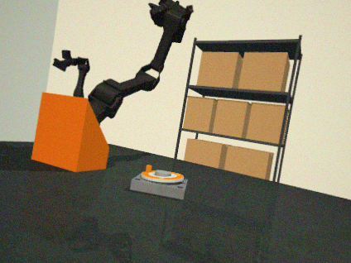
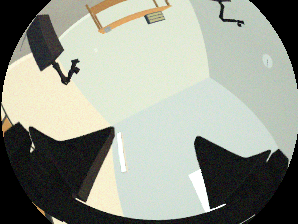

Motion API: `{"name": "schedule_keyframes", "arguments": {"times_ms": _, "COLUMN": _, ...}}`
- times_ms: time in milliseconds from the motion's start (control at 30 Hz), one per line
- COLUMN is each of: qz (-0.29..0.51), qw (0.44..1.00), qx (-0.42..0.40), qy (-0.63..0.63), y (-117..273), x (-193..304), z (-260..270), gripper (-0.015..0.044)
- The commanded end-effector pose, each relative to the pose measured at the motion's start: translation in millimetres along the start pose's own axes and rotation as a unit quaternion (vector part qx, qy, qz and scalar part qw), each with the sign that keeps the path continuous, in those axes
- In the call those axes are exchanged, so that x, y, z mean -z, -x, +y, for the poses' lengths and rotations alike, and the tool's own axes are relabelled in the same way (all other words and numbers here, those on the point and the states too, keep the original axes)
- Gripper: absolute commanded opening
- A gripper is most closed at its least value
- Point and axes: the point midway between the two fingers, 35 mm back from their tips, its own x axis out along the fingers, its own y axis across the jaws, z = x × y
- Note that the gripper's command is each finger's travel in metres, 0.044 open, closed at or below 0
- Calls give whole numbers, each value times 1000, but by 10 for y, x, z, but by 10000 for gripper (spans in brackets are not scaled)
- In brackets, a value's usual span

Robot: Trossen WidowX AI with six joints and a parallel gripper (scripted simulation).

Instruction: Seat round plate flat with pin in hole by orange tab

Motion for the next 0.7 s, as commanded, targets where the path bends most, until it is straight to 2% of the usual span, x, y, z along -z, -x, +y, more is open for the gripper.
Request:
{"name": "schedule_keyframes", "arguments": {"times_ms": 0, "qz": 9, "qw": 1000, "qx": 2, "qy": 19, "y": 12, "x": 30, "z": -54, "gripper": 374}}
{"name": "schedule_keyframes", "arguments": {"times_ms": 100, "qz": 124, "qw": 967, "qx": 24, "qy": 219, "y": 231, "x": 327, "z": -731, "gripper": 295}}
{"name": "schedule_keyframes", "arguments": {"times_ms": 267, "qz": 204, "qw": 920, "qx": 37, "qy": 332, "y": 456, "x": 454, "z": -1206, "gripper": 164}}
{"name": "schedule_keyframes", "arguments": {"times_ms": 467, "qz": 359, "qw": 785, "qx": 56, "qy": 501, "y": 1042, "x": 498, "z": -2114, "gripper": 6}}
{"name": "schedule_keyframes", "arguments": {"times_ms": 533, "qz": 395, "qw": 747, "qx": 60, "qy": 531, "y": 1203, "x": 467, "z": -2314, "gripper": 0}}
{"name": "schedule_keyframes", "arguments": {"times_ms": 667, "qz": 487, "qw": 637, "qx": 67, "qy": 594, "y": 1669, "x": 306, "z": -2814, "gripper": 0}}
